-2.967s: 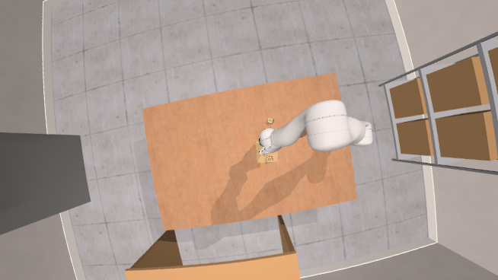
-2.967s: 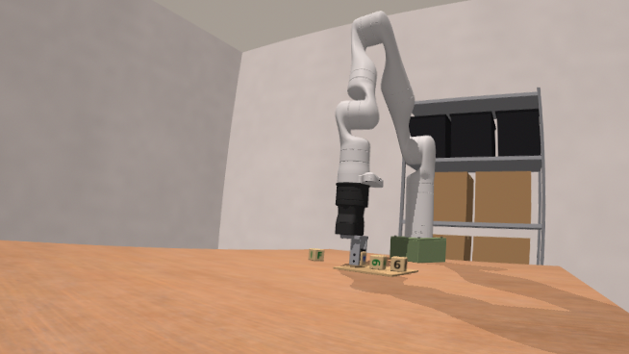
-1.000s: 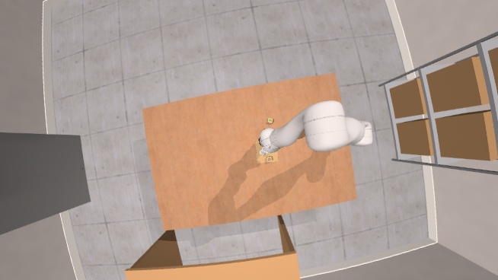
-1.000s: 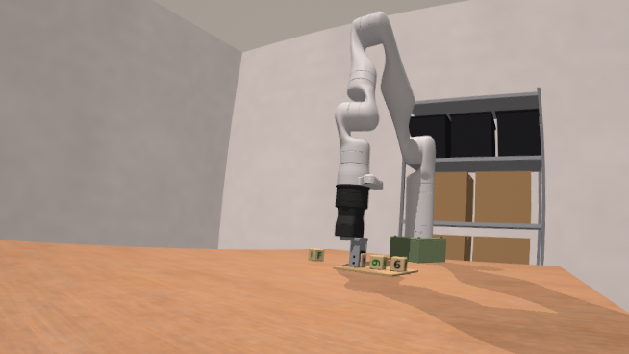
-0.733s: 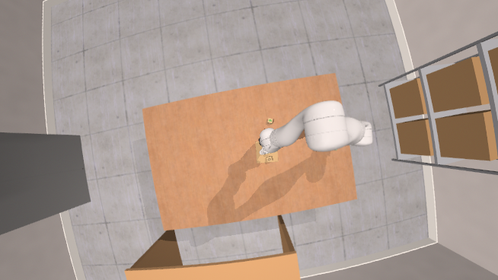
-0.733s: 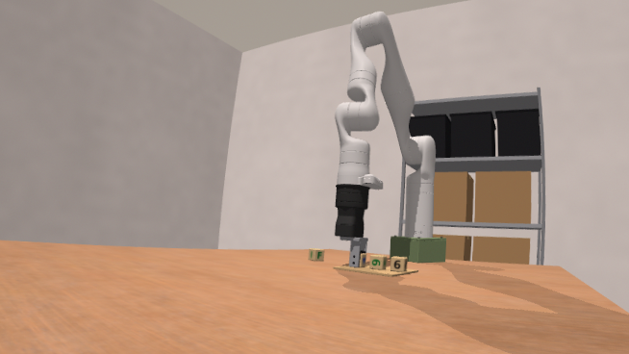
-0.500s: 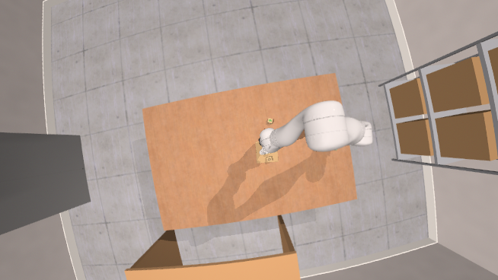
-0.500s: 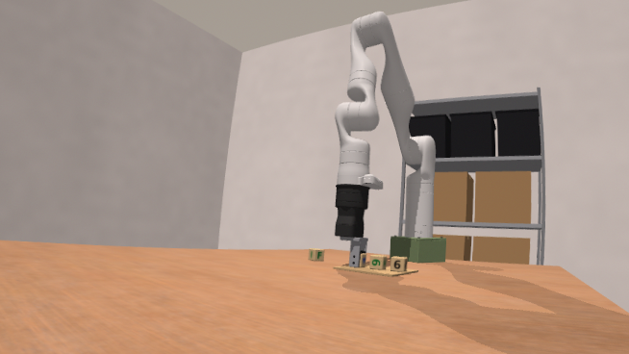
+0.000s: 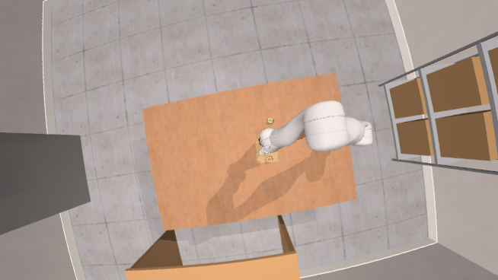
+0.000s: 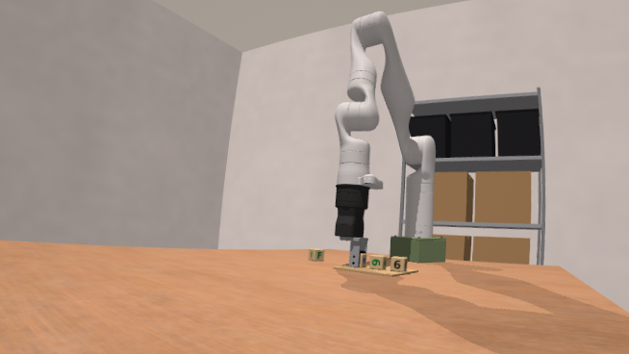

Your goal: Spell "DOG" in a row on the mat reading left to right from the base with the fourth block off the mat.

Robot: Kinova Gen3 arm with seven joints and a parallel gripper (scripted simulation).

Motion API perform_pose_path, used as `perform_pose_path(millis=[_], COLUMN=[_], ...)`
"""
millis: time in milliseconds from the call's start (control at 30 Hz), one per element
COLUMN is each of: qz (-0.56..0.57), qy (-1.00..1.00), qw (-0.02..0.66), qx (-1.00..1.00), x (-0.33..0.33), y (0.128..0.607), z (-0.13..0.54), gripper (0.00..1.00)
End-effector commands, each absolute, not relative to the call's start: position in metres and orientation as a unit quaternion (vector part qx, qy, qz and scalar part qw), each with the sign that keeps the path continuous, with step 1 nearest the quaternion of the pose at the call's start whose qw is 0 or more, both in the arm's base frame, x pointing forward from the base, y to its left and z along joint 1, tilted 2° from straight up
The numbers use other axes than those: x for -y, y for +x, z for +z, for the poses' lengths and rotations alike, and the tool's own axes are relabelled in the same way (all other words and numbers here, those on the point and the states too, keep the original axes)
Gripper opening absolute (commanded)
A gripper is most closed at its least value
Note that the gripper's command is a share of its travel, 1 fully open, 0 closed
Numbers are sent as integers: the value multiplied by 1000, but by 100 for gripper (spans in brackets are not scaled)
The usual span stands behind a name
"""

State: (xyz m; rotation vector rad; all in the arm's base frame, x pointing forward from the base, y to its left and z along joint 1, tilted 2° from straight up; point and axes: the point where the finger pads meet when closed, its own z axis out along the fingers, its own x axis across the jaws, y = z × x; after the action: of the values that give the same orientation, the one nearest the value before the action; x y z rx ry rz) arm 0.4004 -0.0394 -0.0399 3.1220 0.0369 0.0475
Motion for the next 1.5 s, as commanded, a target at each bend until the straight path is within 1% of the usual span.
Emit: perform_pose_path(millis=[0,33,100,133,200,233,767,967,1267,1467], qz=[16,16,16,16,16,16,16,16,16,16], qy=[1000,1000,1000,1000,1000,1000,1000,1000,1000,1000], qw=[10,10,10,10,10,10,10,10,10,10], qx=[-12,-12,-12,-12,-12,-12,-12,-12,-12,-12], x=[40,40,40,40,40,40,39,39,38,38], y=[401,401,401,401,401,401,401,400,399,398], z=[-39,-39,-39,-39,-39,-39,-34,-19,28,48], gripper=[69,75,75,81,81,87,87,87,87,87])
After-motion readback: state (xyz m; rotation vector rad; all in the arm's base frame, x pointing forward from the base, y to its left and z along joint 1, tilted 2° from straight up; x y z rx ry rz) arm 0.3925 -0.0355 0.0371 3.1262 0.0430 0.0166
